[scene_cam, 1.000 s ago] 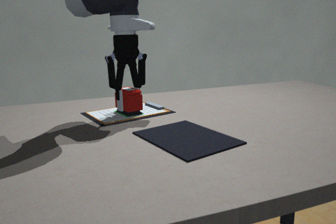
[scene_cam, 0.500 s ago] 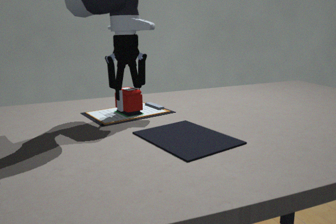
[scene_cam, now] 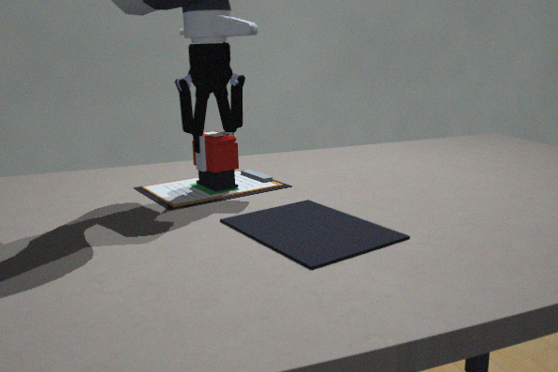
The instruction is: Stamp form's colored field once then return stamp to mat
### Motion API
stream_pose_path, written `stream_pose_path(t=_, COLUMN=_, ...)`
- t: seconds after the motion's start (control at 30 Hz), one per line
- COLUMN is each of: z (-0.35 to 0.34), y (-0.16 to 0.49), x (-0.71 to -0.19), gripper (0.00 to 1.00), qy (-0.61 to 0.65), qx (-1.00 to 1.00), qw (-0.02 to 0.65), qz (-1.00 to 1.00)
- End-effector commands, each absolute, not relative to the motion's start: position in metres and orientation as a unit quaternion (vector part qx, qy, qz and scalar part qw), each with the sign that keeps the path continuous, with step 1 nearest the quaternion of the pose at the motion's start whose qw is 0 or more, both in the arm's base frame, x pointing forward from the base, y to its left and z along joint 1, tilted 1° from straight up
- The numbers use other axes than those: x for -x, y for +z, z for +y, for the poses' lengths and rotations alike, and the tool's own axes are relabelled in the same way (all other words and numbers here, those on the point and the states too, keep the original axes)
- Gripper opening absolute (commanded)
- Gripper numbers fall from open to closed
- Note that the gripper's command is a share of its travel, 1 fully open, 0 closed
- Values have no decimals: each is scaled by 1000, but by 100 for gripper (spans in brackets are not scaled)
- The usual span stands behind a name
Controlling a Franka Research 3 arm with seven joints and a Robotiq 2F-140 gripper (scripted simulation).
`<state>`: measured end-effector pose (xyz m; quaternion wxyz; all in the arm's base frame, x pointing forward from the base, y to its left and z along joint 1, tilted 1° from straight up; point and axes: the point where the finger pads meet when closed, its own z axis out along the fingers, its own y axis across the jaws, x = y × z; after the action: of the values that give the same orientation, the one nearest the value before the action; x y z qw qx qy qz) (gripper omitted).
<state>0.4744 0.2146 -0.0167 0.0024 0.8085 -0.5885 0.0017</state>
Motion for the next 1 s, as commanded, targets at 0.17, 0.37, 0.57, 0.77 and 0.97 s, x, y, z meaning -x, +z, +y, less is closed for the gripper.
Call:
stream_pose_path(t=0.17, z=214, y=-16, x=-472, gripper=21, qy=-1, qx=-809, qw=5, qz=-587)
stream_pose_path(t=0.37, z=214, y=-16, x=-472, gripper=21, qy=-1, qx=-809, qw=5, qz=-587)
stream_pose_path(t=0.57, z=213, y=-4, x=-471, gripper=21, qy=-1, qx=-809, qw=5, qz=-587)
stream_pose_path(t=0.77, z=213, y=22, x=-468, gripper=21, qy=-1, qx=-809, qw=5, qz=-587)
stream_pose_path(t=0.97, z=213, y=23, x=-468, gripper=21, qy=-1, qx=-809, qw=5, qz=-587)
